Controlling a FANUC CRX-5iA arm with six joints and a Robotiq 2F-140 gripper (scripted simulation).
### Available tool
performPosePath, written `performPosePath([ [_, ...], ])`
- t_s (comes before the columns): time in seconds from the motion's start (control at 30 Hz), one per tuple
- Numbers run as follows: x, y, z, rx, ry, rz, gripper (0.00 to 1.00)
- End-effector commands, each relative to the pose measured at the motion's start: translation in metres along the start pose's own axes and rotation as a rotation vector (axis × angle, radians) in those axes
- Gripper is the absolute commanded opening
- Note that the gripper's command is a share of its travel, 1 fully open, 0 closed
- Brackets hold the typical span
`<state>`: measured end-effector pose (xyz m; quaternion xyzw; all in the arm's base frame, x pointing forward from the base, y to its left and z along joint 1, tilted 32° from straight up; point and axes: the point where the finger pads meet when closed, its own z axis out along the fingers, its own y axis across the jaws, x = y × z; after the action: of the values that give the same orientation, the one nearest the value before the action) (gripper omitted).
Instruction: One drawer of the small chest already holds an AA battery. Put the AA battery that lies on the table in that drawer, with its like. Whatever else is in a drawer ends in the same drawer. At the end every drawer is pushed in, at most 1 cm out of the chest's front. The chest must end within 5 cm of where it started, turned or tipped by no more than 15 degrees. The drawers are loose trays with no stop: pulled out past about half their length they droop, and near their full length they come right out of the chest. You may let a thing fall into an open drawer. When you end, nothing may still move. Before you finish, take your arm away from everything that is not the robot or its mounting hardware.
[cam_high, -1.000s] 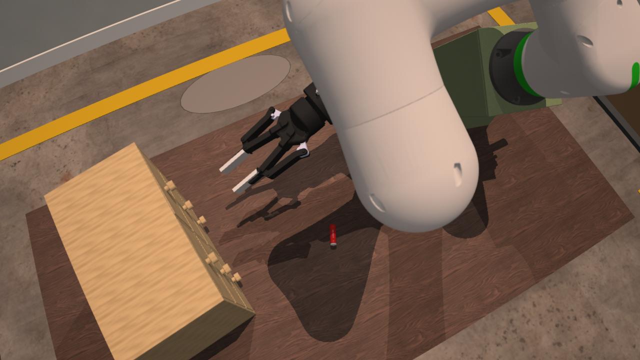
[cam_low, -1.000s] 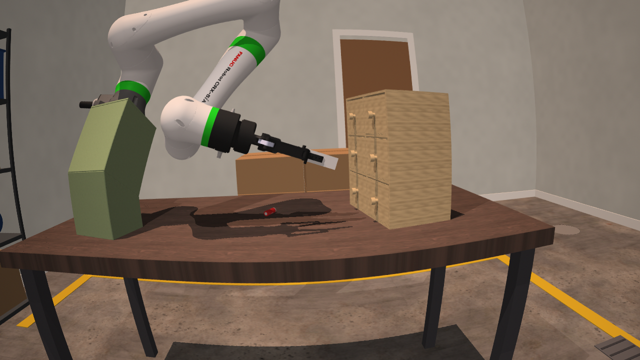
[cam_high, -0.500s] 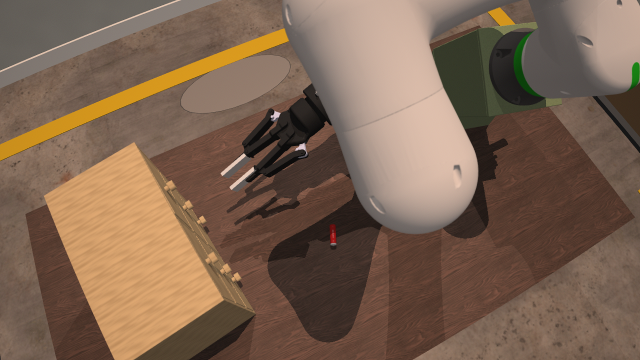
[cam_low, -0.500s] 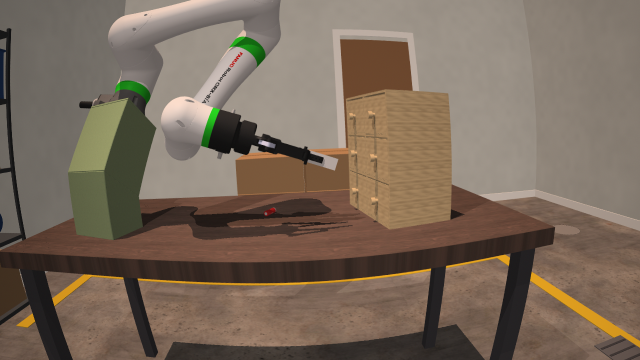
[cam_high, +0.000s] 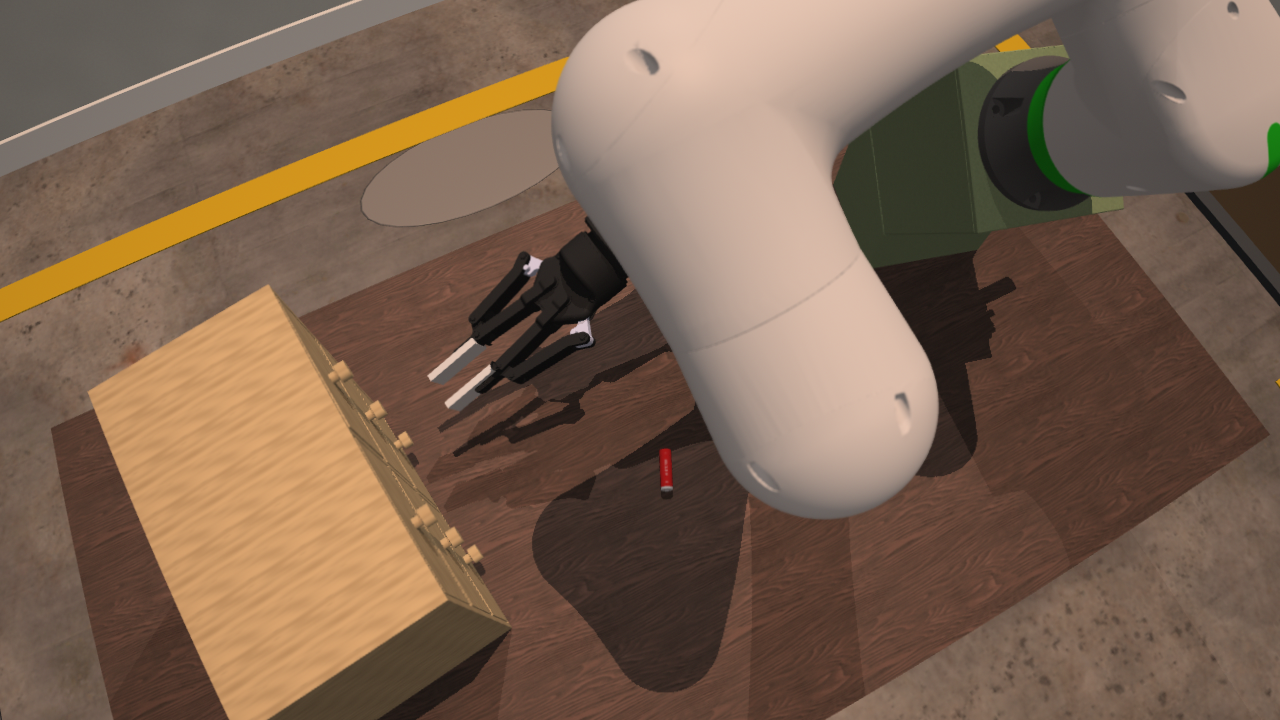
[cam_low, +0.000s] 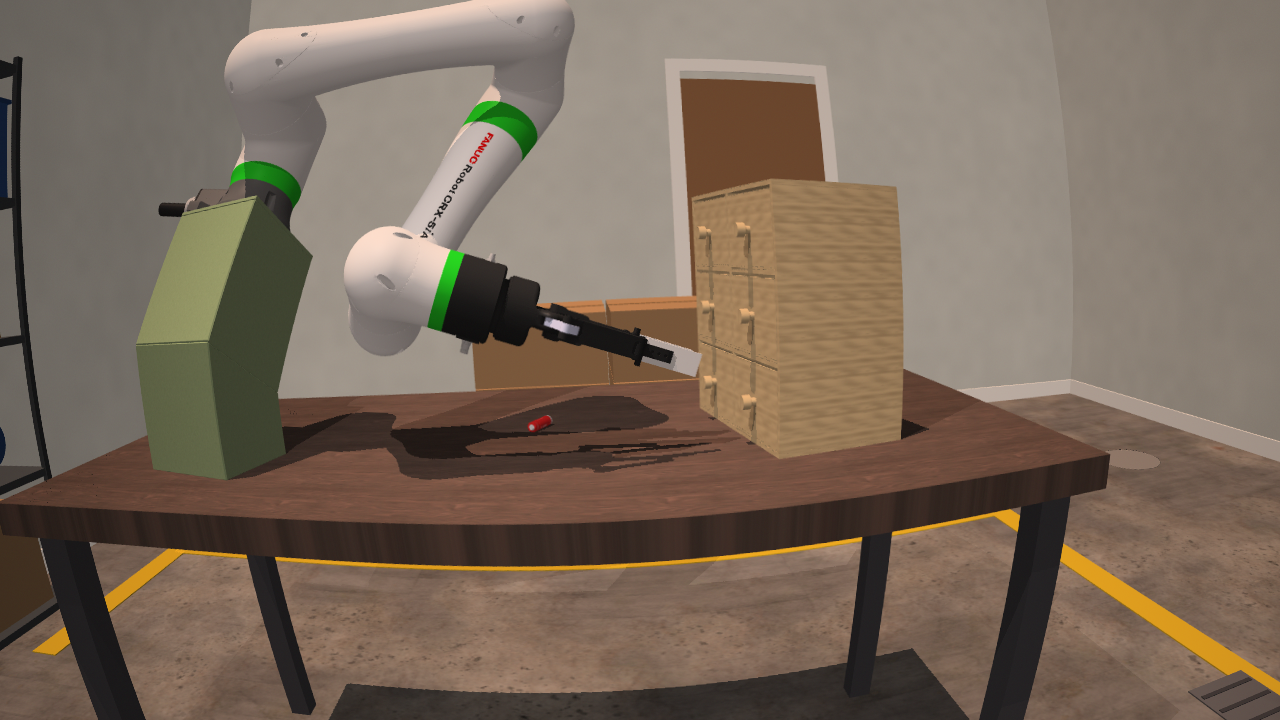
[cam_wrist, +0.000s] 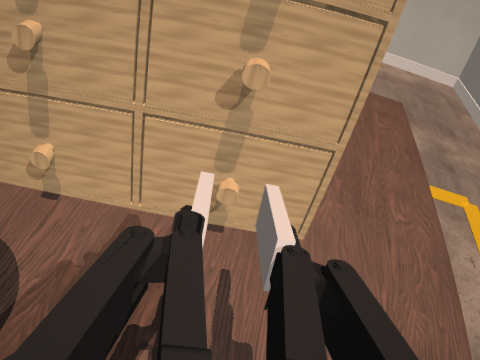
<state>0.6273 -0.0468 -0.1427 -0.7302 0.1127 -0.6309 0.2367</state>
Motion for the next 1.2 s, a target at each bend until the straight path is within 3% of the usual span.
performPosePath([
  [0.0,-0.012,0.000,0.016,0.001,-0.001,0.000,0.20],
  [0.37,-0.038,0.000,0.051,0.001,-0.001,0.000,0.20],
  [1.17,-0.040,0.000,0.053,0.000,0.000,0.000,0.20],
])
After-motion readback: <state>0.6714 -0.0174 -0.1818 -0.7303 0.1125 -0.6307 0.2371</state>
